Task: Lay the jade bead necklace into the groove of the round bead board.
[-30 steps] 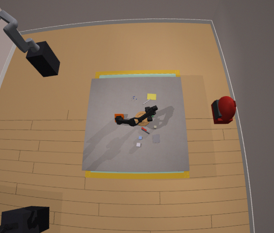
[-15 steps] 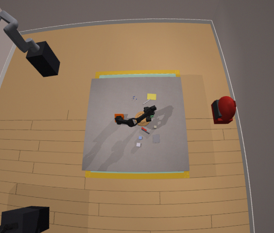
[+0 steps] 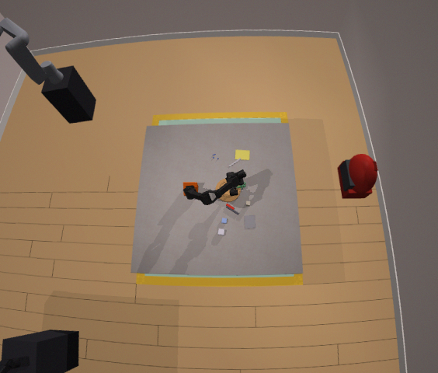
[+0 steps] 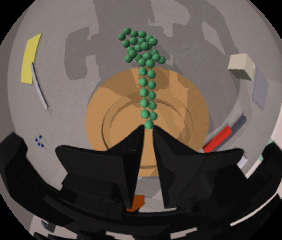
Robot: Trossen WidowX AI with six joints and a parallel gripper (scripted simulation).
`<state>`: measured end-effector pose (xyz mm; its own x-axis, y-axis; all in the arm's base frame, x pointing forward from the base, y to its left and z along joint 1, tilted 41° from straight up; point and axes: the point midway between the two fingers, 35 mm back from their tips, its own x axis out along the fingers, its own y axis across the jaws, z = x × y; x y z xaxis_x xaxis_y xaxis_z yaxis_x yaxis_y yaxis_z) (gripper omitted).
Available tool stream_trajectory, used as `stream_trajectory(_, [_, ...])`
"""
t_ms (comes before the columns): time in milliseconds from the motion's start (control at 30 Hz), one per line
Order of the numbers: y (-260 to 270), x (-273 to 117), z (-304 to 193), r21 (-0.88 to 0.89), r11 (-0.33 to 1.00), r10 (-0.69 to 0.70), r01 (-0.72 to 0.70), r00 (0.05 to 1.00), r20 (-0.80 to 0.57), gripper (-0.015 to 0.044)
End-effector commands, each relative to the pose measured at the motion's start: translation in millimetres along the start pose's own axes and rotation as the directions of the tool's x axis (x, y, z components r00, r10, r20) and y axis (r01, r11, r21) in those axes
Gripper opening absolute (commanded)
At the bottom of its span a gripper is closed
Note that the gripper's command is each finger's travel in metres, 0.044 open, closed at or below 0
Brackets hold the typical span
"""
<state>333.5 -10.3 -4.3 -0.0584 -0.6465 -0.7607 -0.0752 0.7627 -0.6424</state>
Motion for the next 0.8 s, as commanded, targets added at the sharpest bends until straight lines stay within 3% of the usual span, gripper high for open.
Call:
stream_trajectory(0, [0.5, 6.7, -3.1, -0.006, 1.0, 0.0, 0.0, 1.0, -0.006, 0.0])
stream_trajectory(367, [0.4, 20.2, -3.4, -0.006, 1.0, -0.001, 0.001, 1.0, -0.007, 0.0])
stream_trajectory(767, [-0.2, 17.5, -1.4, 0.004, 1.0, 0.004, -0.004, 1.0, -0.005, 0.0315])
